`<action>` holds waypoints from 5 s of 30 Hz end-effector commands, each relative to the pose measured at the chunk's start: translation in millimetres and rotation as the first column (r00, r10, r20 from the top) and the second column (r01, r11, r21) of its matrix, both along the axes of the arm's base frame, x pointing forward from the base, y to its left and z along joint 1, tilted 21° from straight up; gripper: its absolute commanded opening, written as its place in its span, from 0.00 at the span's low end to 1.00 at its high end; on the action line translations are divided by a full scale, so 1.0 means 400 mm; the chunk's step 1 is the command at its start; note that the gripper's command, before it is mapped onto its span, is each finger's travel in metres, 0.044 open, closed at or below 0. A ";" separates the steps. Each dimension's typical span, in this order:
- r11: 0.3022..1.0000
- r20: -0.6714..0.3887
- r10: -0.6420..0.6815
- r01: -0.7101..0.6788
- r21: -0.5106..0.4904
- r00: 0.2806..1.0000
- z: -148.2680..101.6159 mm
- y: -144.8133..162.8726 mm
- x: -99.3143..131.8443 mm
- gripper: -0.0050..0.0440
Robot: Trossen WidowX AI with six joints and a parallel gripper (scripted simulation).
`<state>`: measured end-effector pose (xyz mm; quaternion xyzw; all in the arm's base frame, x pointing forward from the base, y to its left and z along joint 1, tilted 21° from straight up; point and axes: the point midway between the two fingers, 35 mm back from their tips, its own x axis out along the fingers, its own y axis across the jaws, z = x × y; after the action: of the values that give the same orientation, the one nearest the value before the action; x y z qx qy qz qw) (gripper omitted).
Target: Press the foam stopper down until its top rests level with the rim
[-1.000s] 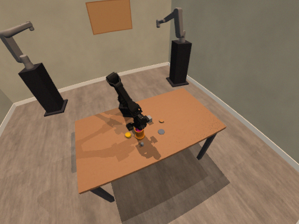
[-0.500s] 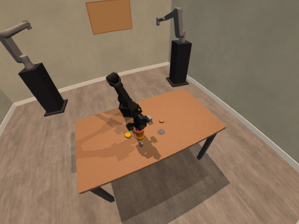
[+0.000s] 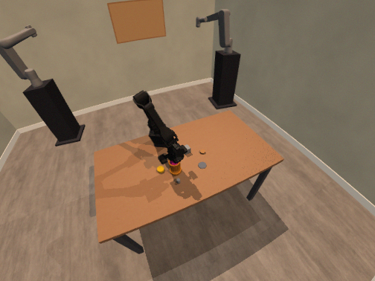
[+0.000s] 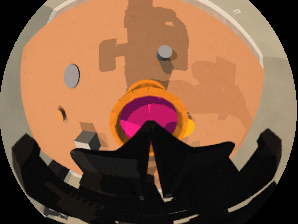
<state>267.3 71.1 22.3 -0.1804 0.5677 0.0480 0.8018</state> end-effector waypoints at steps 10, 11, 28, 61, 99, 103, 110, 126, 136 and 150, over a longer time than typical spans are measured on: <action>1.000 0.002 0.005 -0.005 0.006 1.000 0.001 0.001 0.001 0.10; 1.000 0.001 0.005 -0.005 0.006 1.000 0.001 0.001 0.001 0.10; 1.000 0.002 0.005 -0.005 0.007 1.000 0.069 0.017 -0.010 0.10; 1.000 -0.002 0.012 -0.012 0.011 1.000 0.203 0.036 -0.060 0.10; 1.000 -0.002 0.012 -0.012 0.011 1.000 0.203 0.036 -0.060 0.10; 1.000 -0.002 0.012 -0.012 0.011 1.000 0.203 0.036 -0.060 0.10; 1.000 -0.002 0.012 -0.012 0.011 1.000 0.203 0.036 -0.060 0.10; 1.000 -0.002 0.012 -0.012 0.011 1.000 0.203 0.036 -0.060 0.10; 1.000 0.000 0.008 -0.008 0.013 1.000 0.239 0.042 -0.070 0.10; 1.000 0.001 0.006 -0.006 0.007 1.000 0.104 0.020 -0.022 0.10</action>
<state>246.8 82.2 85.4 -0.1803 0.5733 0.0505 0.7977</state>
